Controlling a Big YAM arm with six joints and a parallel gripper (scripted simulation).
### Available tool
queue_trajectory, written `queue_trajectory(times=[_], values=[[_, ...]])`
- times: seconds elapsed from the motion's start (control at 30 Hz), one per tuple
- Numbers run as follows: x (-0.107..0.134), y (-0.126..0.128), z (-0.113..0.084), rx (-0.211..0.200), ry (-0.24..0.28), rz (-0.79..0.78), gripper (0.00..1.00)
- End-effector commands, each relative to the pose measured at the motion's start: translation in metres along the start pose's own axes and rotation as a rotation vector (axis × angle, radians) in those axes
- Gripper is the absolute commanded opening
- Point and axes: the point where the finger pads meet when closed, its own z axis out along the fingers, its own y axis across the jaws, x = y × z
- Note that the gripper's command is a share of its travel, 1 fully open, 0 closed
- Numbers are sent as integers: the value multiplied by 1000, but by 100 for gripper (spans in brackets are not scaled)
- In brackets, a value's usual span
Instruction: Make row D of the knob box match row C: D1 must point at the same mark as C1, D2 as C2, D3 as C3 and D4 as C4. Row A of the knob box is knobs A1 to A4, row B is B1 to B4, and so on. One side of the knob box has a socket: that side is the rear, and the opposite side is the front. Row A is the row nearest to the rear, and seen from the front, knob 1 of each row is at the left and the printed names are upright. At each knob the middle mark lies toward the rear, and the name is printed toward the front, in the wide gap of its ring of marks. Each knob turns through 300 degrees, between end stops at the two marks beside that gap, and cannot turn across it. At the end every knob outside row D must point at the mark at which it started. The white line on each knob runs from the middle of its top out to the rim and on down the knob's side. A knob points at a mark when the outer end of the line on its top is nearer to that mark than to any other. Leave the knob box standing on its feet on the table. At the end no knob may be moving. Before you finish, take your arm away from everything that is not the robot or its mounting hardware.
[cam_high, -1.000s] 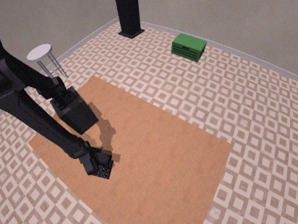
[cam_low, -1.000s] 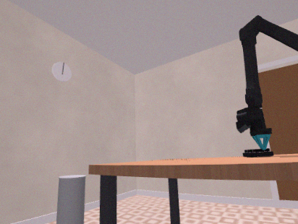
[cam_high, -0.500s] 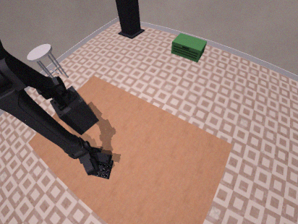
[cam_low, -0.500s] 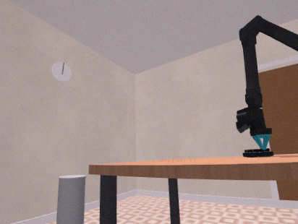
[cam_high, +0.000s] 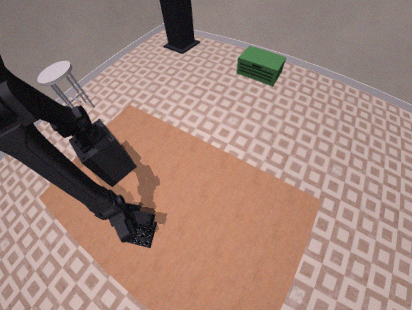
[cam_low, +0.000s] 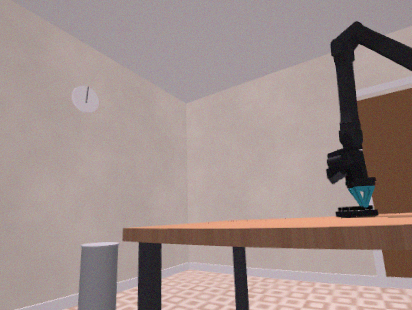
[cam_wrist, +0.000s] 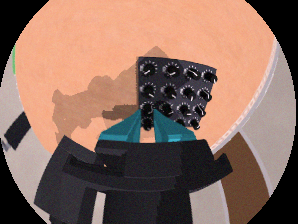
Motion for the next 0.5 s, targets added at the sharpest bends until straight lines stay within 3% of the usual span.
queue_trajectory(times=[0.0, 0.3, 0.47], values=[[-6, -1, 4, 3, -8, -17, 18], [-4, 1, 3, -3, -3, -17, 18], [-5, -1, -15, 7, -11, -17, 18]])
